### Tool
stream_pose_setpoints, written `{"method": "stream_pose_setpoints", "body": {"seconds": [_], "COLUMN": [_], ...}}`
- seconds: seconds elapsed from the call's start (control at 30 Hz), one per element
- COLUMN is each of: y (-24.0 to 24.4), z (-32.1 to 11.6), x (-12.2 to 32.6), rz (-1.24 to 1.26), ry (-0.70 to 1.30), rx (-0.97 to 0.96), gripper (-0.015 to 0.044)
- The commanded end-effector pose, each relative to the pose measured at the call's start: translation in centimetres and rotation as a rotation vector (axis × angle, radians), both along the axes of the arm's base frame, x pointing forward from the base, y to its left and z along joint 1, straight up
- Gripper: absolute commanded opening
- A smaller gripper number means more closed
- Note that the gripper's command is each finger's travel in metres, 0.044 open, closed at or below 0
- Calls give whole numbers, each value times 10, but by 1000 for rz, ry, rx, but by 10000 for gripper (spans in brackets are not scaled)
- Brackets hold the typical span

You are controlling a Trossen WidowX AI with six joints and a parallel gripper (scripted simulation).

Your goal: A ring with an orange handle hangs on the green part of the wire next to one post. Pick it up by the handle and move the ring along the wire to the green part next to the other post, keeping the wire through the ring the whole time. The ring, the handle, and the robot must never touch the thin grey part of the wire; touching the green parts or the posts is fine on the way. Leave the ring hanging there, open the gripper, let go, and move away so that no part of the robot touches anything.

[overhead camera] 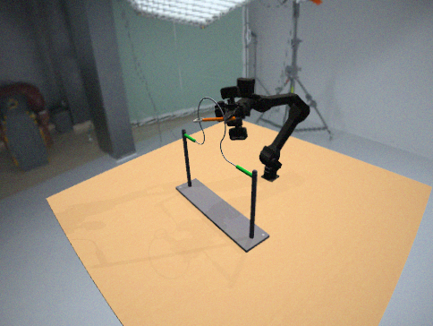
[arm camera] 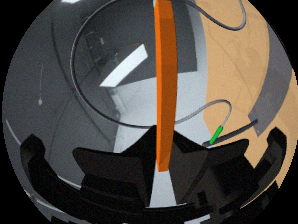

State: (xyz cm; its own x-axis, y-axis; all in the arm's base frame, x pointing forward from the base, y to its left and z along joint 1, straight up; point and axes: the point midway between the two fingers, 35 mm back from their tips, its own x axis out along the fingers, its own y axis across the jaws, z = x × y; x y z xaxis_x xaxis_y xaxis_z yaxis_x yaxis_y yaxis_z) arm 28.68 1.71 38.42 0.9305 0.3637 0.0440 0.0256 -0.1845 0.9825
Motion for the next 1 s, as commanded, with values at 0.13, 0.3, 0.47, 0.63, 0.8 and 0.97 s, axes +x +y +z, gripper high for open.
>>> {"method": "stream_pose_setpoints", "body": {"seconds": [0.13,0.3,0.47,0.63,0.8,0.97], "y": [1,1,1,2,2,1], "z": [1,0,-2,-3,-5,-6], "x": [-1,-1,-1,-1,0,0], "rz": [5,5,5,4,3,2], "ry": [7,19,32,44,58,71], "rx": [-86,-138,-189,-239,-291,-344], "gripper": [-150,-150,-150,-150,-150,-150]}}
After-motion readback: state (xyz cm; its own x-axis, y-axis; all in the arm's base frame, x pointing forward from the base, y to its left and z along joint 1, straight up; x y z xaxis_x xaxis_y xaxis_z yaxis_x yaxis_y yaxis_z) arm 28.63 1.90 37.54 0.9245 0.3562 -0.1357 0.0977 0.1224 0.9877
